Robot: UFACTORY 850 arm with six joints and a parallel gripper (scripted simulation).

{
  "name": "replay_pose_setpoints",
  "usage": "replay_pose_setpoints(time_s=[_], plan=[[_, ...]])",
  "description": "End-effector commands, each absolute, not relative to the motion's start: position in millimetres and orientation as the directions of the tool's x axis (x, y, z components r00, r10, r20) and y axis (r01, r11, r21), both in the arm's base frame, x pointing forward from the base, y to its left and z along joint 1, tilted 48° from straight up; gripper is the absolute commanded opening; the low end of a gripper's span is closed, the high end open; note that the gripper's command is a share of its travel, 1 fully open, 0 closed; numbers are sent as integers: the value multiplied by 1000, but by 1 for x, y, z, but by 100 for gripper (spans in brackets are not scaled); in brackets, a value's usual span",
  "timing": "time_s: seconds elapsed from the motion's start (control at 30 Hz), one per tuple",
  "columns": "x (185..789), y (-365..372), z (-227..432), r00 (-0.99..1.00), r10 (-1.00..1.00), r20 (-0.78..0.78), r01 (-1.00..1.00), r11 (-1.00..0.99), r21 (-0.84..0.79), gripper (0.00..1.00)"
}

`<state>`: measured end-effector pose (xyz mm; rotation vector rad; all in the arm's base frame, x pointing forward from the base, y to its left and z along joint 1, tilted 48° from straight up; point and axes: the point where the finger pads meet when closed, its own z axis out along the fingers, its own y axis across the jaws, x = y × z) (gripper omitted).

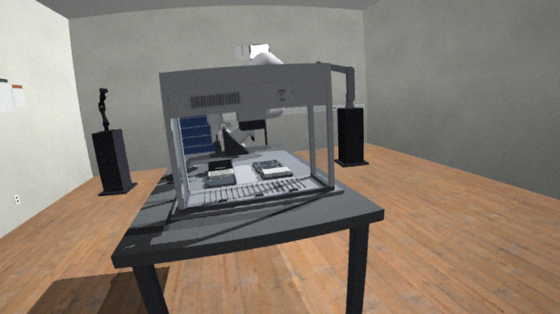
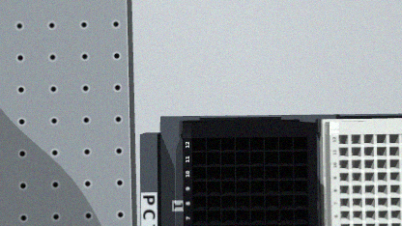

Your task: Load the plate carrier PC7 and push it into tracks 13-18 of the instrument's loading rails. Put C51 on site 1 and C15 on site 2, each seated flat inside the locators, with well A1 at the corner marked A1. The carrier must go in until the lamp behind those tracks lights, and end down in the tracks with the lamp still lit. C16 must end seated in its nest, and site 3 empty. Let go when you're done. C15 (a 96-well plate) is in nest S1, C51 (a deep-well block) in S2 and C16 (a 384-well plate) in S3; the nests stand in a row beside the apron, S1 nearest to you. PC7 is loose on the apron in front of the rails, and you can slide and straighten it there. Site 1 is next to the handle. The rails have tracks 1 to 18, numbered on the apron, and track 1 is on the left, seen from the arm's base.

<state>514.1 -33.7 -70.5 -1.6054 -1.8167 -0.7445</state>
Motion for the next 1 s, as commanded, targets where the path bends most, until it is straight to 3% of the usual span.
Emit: replay_pose_setpoints(time_s=[0.0, 0.97], plan=[[516, -42, -63, -93, 660, 746, 993, 112, 24, 100], [518, -73, -36, -93, 660, 746, 993, 112, 24, 100]])
